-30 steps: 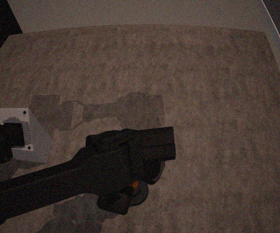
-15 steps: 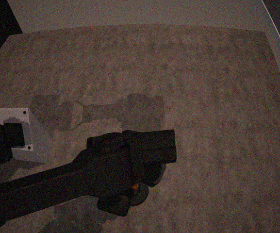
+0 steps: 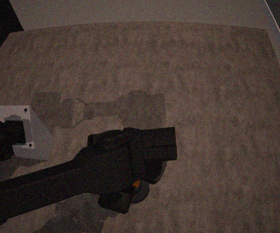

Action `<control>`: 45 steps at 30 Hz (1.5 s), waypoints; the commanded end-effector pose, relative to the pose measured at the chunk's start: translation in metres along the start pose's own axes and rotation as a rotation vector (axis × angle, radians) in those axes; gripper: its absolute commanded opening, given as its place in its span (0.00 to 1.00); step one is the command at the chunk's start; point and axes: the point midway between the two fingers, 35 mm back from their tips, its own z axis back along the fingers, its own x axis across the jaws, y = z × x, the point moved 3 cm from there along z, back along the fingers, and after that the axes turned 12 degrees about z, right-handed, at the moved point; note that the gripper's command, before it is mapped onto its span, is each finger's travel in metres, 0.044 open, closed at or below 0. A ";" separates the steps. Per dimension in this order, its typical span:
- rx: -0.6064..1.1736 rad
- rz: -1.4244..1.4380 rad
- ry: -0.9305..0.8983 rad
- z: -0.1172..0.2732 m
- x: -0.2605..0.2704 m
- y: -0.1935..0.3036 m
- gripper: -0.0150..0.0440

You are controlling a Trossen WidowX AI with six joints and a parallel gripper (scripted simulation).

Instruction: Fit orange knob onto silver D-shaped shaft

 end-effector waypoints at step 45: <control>-0.002 -0.418 0.000 0.003 0.001 0.000 0.25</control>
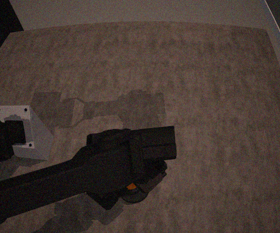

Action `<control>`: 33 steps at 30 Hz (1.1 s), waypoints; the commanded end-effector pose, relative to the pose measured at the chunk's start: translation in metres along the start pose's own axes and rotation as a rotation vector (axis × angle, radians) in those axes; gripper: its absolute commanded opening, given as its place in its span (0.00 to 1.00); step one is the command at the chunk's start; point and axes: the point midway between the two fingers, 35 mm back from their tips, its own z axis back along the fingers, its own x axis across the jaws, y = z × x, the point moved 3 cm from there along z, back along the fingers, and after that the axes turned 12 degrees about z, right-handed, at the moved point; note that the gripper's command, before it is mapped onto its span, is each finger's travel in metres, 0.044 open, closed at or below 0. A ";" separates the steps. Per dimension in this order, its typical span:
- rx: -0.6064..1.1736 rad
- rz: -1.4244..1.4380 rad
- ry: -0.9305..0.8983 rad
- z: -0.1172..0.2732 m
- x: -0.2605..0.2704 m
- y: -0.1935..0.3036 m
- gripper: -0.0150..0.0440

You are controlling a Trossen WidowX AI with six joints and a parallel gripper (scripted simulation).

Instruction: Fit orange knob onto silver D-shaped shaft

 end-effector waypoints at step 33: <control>-0.005 -0.249 -0.003 0.000 0.001 -0.002 0.25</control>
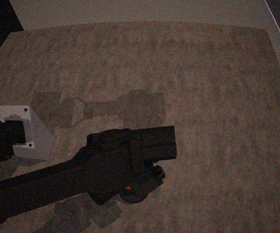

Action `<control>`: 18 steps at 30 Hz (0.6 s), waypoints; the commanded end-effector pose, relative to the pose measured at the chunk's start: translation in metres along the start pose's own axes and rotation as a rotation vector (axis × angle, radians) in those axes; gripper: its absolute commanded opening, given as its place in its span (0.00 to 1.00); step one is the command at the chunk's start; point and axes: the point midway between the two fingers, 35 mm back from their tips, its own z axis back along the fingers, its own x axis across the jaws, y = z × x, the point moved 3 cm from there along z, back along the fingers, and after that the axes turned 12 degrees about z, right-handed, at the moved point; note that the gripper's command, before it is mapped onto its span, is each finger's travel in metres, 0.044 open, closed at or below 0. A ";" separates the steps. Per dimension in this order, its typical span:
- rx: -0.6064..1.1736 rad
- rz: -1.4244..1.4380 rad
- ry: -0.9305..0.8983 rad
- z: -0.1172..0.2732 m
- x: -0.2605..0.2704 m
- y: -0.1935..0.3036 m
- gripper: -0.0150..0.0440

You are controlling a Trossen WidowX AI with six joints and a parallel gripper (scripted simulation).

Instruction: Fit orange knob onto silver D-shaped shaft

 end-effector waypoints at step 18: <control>-0.005 -0.026 -0.004 0.002 -0.001 0.001 0.25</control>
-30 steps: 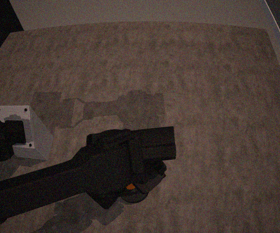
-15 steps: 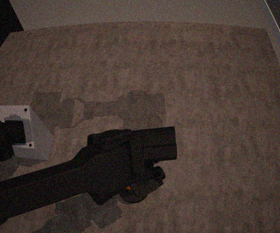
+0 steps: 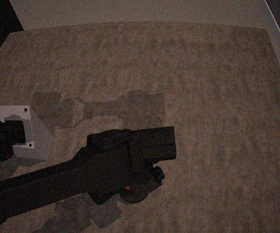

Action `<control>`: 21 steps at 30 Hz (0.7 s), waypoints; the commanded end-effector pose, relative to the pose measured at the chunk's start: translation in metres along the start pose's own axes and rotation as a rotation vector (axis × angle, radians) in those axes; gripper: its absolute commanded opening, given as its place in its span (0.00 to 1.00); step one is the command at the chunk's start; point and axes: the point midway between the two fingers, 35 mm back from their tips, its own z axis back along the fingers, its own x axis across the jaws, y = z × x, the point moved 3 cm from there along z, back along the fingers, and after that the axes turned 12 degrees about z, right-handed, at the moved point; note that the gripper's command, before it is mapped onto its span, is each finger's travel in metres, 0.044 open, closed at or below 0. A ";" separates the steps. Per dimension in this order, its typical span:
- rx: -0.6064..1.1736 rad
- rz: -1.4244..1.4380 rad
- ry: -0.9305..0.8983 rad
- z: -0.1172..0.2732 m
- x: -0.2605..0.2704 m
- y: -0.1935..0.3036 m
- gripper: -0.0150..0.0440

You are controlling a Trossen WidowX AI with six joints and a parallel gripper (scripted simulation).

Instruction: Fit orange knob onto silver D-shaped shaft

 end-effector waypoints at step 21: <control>-0.004 -0.212 -0.003 -0.001 0.001 0.000 0.25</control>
